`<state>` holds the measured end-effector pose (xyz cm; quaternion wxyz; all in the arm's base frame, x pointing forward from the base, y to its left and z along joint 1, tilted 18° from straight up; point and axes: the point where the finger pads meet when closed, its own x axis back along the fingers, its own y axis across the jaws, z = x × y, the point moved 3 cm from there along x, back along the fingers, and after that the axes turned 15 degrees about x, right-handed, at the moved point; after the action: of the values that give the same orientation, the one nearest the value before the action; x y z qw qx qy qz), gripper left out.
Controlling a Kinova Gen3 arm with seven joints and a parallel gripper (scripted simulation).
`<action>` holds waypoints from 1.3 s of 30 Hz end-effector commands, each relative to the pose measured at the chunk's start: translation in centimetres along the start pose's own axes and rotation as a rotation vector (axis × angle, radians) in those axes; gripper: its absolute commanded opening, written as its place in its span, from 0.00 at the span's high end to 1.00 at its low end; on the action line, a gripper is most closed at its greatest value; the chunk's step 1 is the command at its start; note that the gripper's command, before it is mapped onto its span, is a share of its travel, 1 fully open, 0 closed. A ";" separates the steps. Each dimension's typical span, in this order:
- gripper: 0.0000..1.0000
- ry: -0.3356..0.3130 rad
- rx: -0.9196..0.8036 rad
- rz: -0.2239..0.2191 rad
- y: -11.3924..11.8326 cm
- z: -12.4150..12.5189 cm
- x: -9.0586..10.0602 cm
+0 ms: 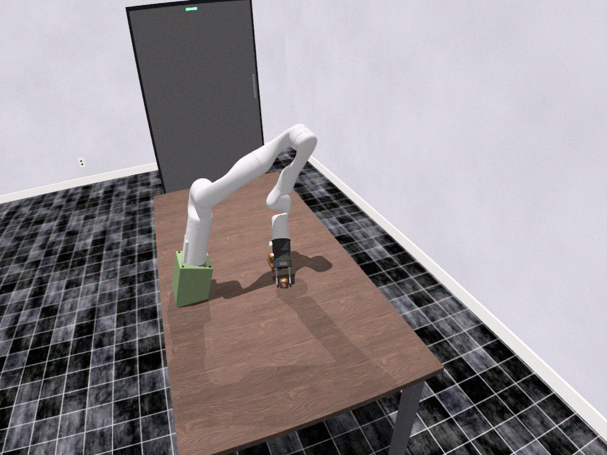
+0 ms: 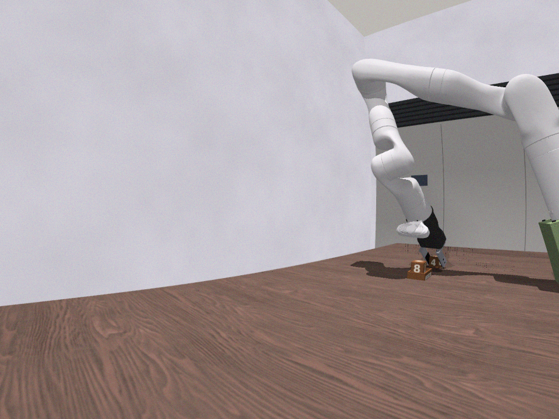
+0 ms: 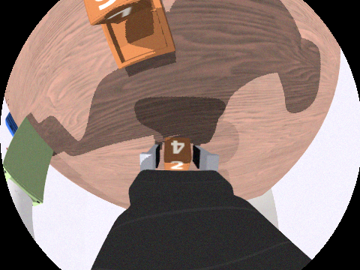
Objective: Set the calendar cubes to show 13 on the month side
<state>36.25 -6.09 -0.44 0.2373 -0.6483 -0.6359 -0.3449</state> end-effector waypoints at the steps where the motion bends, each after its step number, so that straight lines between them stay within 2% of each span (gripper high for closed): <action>1: 0.10 0.000 -0.001 -0.001 0.0 0.0 0.0; 27: 0.10 0.000 -0.001 -0.001 0.0 0.0 0.0; 28: 0.40 0.000 -0.001 -0.001 0.0 0.0 0.0; 39: 0.40 0.000 -0.001 -0.001 0.0 0.0 0.0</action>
<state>36.24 -6.09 -0.44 0.2374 -0.6483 -0.6359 -0.3448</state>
